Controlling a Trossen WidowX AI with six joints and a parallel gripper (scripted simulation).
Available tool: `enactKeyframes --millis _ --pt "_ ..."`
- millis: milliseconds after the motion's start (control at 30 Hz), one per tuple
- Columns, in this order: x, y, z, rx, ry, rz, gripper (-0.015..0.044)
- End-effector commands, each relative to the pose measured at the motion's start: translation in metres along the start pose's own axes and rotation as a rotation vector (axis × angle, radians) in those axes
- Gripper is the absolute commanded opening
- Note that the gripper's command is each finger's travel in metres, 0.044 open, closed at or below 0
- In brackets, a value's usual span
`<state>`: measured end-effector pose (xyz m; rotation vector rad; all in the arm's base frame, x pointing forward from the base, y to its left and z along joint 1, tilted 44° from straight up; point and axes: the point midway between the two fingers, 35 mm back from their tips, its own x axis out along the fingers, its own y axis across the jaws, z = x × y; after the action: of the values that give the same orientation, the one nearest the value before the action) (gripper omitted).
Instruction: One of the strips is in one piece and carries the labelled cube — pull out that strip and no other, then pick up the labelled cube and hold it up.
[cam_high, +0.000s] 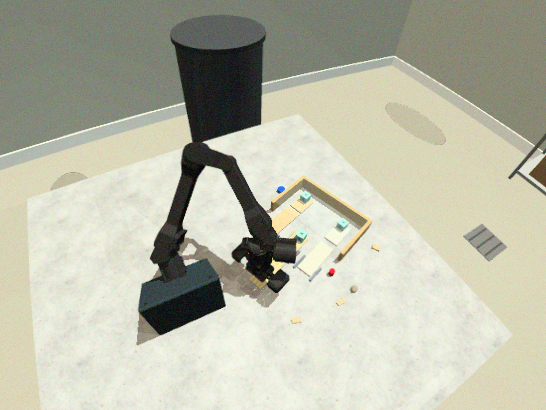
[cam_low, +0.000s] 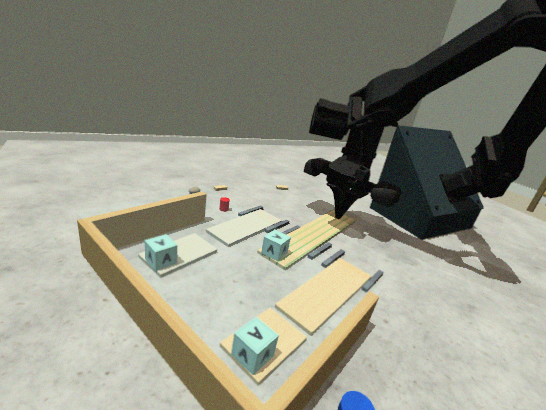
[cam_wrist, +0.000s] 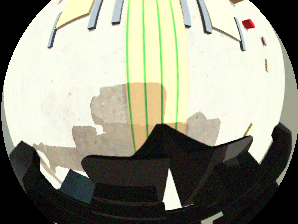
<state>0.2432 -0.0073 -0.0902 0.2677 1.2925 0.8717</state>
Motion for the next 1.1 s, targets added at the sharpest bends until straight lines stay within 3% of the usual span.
enactKeyframes --millis 0,1067 --pt "0.005 0.006 -0.016 0.009 0.032 0.012 0.0" --pt "0.004 0.007 -0.032 0.009 0.033 0.011 0.0"
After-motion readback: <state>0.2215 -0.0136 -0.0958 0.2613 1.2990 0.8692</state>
